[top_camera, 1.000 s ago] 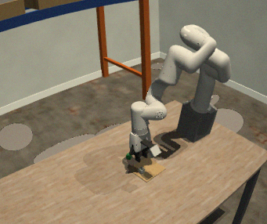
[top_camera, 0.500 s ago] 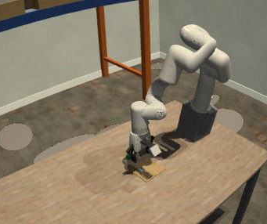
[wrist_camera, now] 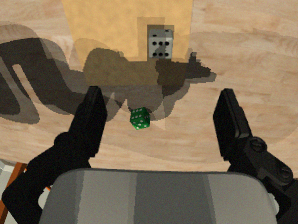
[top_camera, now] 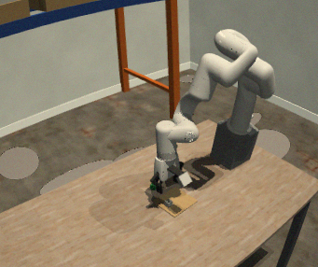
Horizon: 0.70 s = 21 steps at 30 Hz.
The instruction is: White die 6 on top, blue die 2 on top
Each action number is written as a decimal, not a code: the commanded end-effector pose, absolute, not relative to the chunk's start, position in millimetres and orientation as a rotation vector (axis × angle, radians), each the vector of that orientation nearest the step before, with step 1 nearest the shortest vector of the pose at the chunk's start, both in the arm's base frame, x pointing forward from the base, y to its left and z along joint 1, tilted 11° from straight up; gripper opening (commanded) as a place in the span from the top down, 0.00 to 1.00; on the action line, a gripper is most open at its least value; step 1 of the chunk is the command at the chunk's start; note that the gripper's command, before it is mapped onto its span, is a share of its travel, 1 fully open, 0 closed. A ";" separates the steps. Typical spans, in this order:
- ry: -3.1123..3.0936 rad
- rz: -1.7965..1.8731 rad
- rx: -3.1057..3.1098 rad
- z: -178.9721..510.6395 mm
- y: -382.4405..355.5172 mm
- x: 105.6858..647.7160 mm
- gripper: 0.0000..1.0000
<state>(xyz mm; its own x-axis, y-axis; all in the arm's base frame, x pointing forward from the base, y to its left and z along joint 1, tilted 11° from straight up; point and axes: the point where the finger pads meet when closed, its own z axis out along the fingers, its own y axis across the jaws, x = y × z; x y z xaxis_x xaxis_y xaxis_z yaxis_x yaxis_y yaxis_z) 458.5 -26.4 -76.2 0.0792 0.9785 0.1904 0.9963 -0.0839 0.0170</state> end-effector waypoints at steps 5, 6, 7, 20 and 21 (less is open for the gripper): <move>-2.106 -0.240 -2.167 -75.8 -29.8 458.4 0.00; -2.124 -0.242 -2.152 -76.1 -30.6 457.9 0.00; -2.143 -0.243 -2.134 -76.4 -31.6 457.4 0.00; -2.498 -0.273 -1.751 -82.0 -50.2 445.9 0.00; -2.540 -0.277 -1.697 -82.7 -52.6 444.4 0.00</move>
